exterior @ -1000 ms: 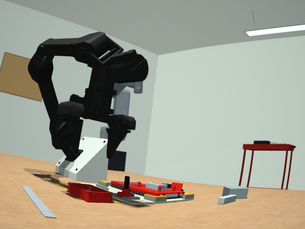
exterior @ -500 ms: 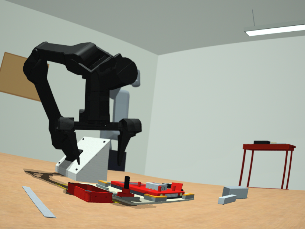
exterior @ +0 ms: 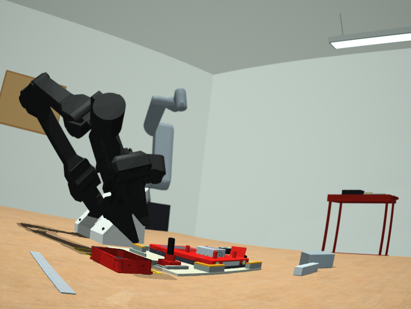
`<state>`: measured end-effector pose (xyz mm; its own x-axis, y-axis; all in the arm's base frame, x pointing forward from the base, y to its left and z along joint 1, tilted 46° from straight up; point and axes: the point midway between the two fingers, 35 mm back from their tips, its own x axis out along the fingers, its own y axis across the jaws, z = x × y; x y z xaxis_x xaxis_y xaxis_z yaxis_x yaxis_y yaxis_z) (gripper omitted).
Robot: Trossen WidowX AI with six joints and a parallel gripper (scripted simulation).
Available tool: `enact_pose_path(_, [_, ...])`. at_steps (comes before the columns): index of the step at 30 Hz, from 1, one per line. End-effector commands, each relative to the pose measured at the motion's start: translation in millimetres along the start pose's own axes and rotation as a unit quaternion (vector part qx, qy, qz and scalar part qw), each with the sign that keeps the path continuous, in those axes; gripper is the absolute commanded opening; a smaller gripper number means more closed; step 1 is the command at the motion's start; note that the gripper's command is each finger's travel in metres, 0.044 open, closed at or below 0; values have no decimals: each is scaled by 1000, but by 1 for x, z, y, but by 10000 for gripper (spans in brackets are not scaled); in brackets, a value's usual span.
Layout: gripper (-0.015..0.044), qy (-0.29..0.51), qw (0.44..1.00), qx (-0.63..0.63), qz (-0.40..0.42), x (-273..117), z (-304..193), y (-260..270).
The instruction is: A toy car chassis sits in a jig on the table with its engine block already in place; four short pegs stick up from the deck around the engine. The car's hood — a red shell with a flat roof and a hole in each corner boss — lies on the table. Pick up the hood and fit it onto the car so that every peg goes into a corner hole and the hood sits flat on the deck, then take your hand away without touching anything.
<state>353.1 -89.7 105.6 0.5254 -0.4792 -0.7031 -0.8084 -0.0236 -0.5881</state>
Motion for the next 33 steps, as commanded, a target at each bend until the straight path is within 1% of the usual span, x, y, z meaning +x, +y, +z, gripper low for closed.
enact_pose_path(1, [440,-79,920,358,-137,-16,-11,6])
enact_pose_path(4, [440,-129,847,482,-183,-29,-17,10])
enact_pose_path(6, [440,-143,827,509,-193,-32,-18,12])
enact_pose_path(20, [440,-143,827,509,-193,-31,-18,12])
enact_pose_path(33, [440,-143,827,509,-194,-21,-22,15])
